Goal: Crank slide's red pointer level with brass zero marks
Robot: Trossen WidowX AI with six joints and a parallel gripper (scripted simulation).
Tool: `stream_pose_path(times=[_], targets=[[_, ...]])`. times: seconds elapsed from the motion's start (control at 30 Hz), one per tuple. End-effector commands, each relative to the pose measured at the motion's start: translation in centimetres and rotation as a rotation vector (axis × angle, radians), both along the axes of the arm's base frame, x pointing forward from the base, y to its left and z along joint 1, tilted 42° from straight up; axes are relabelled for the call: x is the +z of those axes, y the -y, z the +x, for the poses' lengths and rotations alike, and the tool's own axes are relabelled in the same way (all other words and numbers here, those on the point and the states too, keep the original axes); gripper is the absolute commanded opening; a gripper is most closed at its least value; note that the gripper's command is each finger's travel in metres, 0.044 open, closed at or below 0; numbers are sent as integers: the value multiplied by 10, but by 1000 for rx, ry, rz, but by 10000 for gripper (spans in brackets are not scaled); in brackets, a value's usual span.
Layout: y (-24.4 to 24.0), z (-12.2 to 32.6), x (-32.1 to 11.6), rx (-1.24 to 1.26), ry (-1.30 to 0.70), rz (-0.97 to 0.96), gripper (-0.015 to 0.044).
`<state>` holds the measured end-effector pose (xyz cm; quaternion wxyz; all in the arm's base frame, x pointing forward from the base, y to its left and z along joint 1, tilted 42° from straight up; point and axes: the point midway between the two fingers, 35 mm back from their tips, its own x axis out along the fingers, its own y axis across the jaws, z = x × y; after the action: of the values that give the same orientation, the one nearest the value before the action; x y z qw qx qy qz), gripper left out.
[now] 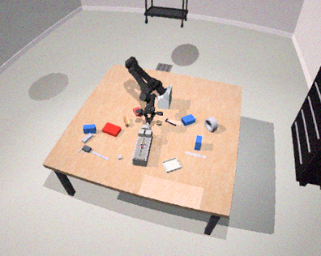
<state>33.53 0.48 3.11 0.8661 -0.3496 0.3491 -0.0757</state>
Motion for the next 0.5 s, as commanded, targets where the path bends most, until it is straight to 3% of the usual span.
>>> stream_pose_path(times=[0.0,0.47], targets=[[2,0,4,3,-1,-4,0],[25,4,15,3,-1,-5,0]])
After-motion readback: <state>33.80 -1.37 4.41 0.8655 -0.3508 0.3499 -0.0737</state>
